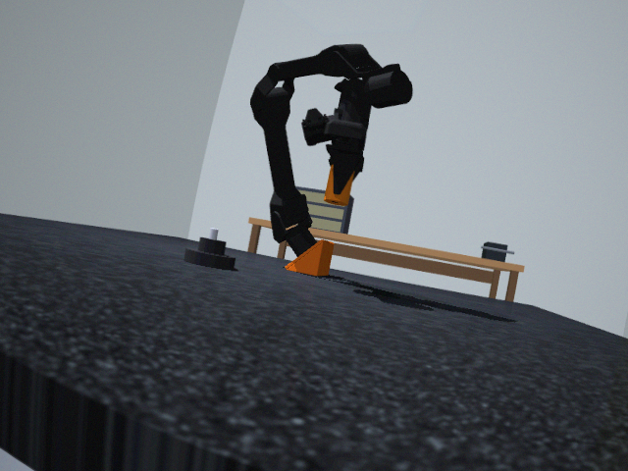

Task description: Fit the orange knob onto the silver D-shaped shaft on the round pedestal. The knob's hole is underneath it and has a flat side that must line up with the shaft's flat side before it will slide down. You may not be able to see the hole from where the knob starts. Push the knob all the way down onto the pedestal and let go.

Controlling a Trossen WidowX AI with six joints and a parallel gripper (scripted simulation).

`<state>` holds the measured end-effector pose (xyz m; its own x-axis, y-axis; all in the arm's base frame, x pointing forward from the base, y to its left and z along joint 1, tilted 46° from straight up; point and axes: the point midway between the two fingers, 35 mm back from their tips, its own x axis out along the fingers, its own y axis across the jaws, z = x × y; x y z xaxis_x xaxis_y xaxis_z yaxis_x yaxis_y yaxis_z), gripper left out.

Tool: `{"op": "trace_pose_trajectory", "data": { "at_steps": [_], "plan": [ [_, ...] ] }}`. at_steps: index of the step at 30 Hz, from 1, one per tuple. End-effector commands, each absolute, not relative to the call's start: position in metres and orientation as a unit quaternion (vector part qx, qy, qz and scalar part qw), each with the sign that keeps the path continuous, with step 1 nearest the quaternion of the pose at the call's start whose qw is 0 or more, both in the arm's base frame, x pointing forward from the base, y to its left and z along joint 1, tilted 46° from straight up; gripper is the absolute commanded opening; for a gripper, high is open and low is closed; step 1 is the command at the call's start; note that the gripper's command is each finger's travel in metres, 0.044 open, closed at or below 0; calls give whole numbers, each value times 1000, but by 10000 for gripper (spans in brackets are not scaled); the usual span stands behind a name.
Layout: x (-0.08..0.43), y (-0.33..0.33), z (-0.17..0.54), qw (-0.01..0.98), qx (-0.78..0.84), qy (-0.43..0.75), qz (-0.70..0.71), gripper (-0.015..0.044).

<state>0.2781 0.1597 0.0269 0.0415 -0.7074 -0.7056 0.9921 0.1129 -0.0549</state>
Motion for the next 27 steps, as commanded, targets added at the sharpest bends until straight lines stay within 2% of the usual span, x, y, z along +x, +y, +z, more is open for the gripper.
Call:
{"op": "trace_pose_trajectory", "data": {
  "at_steps": [1,27],
  "plan": [
    [280,157,23,668,234,306,-637,0],
    [292,75,-68,658,234,305,-648,0]
  ]
}}
